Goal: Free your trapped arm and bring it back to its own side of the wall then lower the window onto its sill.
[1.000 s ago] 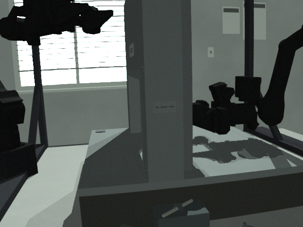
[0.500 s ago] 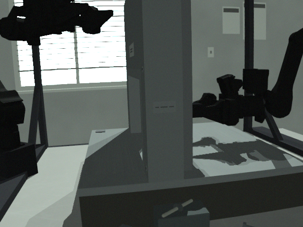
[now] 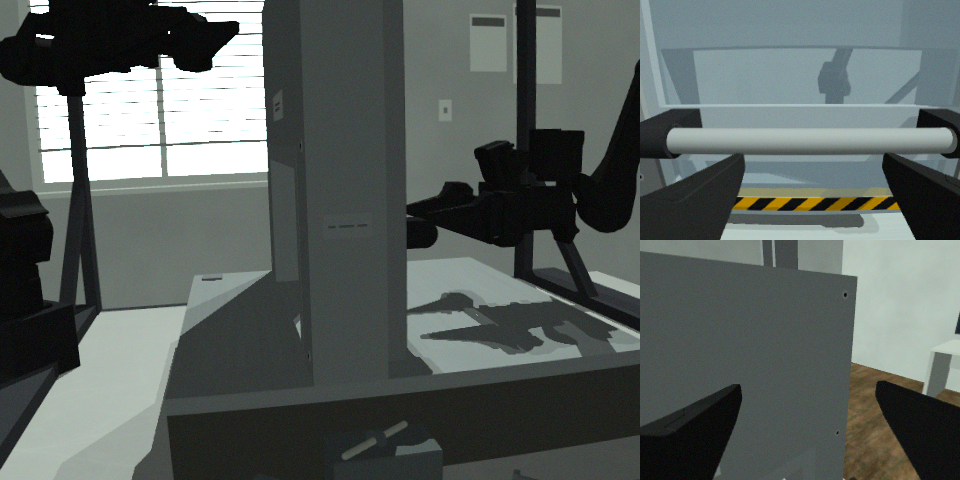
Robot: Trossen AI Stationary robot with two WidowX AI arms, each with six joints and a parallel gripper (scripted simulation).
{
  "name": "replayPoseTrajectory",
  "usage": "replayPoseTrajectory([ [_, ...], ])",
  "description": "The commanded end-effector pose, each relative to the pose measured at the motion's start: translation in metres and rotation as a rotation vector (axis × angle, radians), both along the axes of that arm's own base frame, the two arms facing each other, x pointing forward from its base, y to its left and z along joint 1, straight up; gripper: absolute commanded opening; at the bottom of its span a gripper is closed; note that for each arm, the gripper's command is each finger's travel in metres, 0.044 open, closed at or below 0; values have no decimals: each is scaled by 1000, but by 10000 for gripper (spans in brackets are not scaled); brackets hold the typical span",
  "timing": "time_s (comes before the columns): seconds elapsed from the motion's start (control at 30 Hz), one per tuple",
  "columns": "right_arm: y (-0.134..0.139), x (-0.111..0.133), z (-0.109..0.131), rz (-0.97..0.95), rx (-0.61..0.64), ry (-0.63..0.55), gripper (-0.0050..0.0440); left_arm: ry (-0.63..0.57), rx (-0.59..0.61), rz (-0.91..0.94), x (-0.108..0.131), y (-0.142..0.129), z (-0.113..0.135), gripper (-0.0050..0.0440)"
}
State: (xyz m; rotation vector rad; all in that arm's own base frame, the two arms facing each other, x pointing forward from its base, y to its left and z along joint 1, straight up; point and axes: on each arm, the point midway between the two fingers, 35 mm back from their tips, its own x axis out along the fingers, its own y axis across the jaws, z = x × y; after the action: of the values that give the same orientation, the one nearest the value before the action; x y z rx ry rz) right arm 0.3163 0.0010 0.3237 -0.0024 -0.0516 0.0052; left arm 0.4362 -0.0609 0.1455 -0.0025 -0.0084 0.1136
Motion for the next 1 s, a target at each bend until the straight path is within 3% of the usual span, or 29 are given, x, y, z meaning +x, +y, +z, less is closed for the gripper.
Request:
replayPoseTrajectory([
  [0.0,0,-2,3,1,-3,-12,400,-49,-12,9,-12,4,35,400],
  [0.03,0,-2,3,1,-3,-12,400,-81,-18,4,-6,10,55,400],
  [0.17,0,-2,3,1,-3,-12,400,-44,-13,-19,-8,13,56,400],
  [0.37,0,-2,3,1,-3,-12,400,-52,-12,-39,-19,24,91,400],
  [0.67,0,-2,3,1,-3,-12,400,-64,-10,-68,-48,42,138,400],
  [0.97,0,-2,3,1,-3,-12,400,-72,-5,-89,-79,53,168,400],
])
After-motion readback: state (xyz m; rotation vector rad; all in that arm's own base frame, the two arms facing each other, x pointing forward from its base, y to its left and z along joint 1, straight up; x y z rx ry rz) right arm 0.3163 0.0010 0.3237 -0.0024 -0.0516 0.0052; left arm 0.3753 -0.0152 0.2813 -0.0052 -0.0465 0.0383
